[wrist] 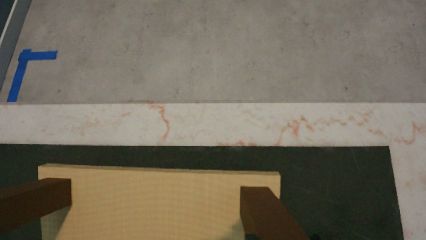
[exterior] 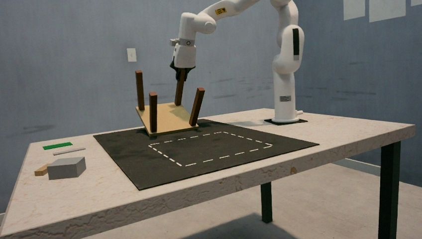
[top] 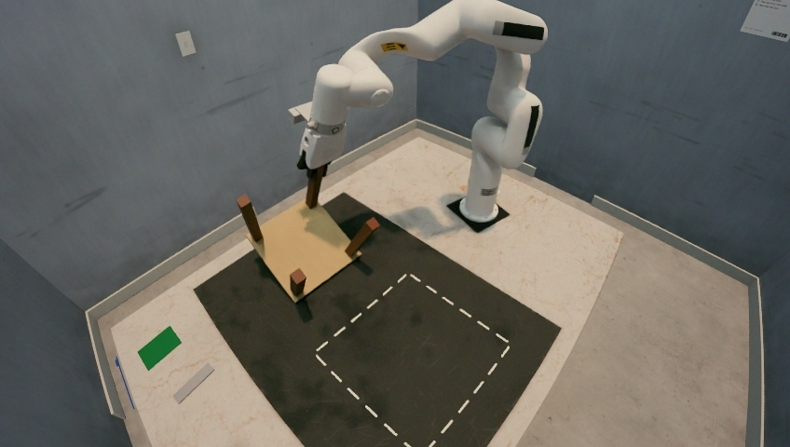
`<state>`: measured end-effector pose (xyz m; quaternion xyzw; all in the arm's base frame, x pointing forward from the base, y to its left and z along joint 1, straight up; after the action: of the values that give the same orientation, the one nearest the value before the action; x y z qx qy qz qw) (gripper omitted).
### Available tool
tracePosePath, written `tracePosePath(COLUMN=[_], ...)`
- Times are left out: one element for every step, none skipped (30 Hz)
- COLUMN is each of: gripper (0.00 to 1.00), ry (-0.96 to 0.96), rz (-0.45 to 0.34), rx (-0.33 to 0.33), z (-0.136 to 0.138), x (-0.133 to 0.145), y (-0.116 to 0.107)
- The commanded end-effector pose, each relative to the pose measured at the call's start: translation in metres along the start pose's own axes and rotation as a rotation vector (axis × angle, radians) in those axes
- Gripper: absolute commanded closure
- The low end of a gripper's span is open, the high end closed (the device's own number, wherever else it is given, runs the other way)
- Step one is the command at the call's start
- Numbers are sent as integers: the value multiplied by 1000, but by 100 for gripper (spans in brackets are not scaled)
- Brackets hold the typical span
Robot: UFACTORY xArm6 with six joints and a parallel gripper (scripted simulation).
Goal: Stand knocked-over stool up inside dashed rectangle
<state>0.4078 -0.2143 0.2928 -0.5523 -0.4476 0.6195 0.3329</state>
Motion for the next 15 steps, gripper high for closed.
tracePosePath(gripper=[72,72,72,72,72,72,72,72,72,72,72,72,72,72,72], ry=[1,1,1,1,1,1,1,1,1,0,0,-1,-1,-2,-2], rz=[3,3,3,4,5,6,8,11,14,19,24,30,37,45,53], rx=[-4,-4,-4,-4,-4,-4,-3,-3,-2,-2,-1,0,1,2,3], z=[-1,-1,-1,-1,-1,-1,-1,-1,-1,-1,-2,-2,-2,-3,-3], x=[-1,-1,-1,-1,-1,-1,0,1,1,3,4,5,7,9,11], y=[-2,-2,-2,-2,-2,-2,-3,-3,-4,-5,-6,-7,-9,-10,-12])
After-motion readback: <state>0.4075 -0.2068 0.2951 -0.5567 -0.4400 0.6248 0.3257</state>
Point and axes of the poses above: the point where the finger pads meet when closed, its own y axis out along the fingers, its own z axis across the jaws, x = y × z, the point moved 6 cm from there along -y, back along the fingers, and after that the axes turned 7 degrees about -y, right-handed, at the moved point
